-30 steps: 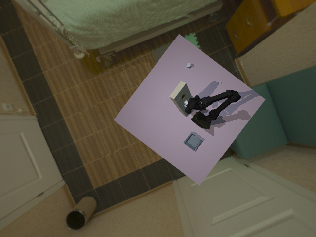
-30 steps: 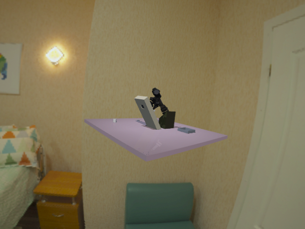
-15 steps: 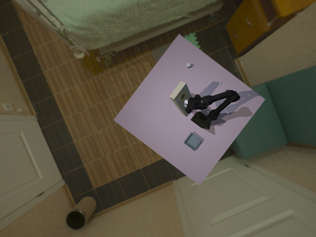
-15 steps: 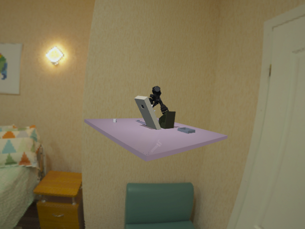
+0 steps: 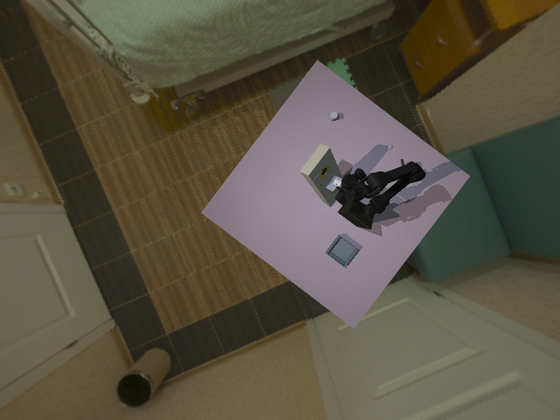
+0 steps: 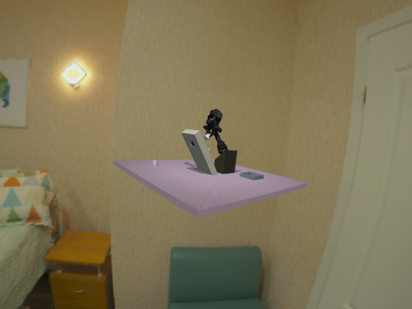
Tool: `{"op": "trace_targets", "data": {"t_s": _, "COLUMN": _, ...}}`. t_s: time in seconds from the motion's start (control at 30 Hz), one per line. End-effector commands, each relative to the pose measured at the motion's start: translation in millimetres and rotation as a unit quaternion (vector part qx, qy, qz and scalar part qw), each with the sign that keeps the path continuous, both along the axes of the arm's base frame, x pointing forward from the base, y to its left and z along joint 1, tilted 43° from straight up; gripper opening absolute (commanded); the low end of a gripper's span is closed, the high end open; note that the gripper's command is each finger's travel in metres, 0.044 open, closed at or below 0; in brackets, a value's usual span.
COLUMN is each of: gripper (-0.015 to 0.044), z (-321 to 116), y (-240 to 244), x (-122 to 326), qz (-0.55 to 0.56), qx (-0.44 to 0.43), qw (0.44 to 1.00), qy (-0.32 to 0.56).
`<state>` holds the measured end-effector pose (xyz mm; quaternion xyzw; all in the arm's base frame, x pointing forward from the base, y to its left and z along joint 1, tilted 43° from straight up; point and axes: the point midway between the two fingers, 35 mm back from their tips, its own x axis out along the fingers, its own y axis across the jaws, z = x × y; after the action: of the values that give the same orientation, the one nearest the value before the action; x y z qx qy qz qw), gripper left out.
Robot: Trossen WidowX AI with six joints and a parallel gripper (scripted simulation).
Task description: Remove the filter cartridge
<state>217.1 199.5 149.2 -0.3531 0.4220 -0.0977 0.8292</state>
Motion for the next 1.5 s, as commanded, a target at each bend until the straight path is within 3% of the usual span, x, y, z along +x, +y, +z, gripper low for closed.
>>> {"op": "trace_targets", "data": {"t_s": 0.0, "gripper": 0.0, "z": -8, "y": 13, "x": -2, "qz": -0.003, "qx": 0.003, "qw": 1.0, "qy": 0.001}}
{"op": "trace_targets", "data": {"t_s": 0.53, "gripper": 0.0, "z": -60, "y": 50, "x": -7, "qz": 0.001, "qx": -0.004, "qw": 1.0, "qy": 0.005}}
{"op": "trace_targets", "data": {"t_s": 0.9, "gripper": 0.0, "z": -126, "y": 84, "x": -72, "qz": 0.163, "qx": -0.038, "qw": 0.97, "qy": 0.176}}
{"op": "trace_targets", "data": {"t_s": 1.27, "gripper": 0.0, "z": -185, "y": 106, "x": -154, "qz": 0.363, "qx": -0.068, "qw": 0.869, "qy": 0.329}}
{"op": "trace_targets", "data": {"t_s": 1.47, "gripper": 0.0, "z": -192, "y": 107, "x": -165, "qz": 0.391, "qx": -0.072, "qw": 0.85, "qy": 0.346}}
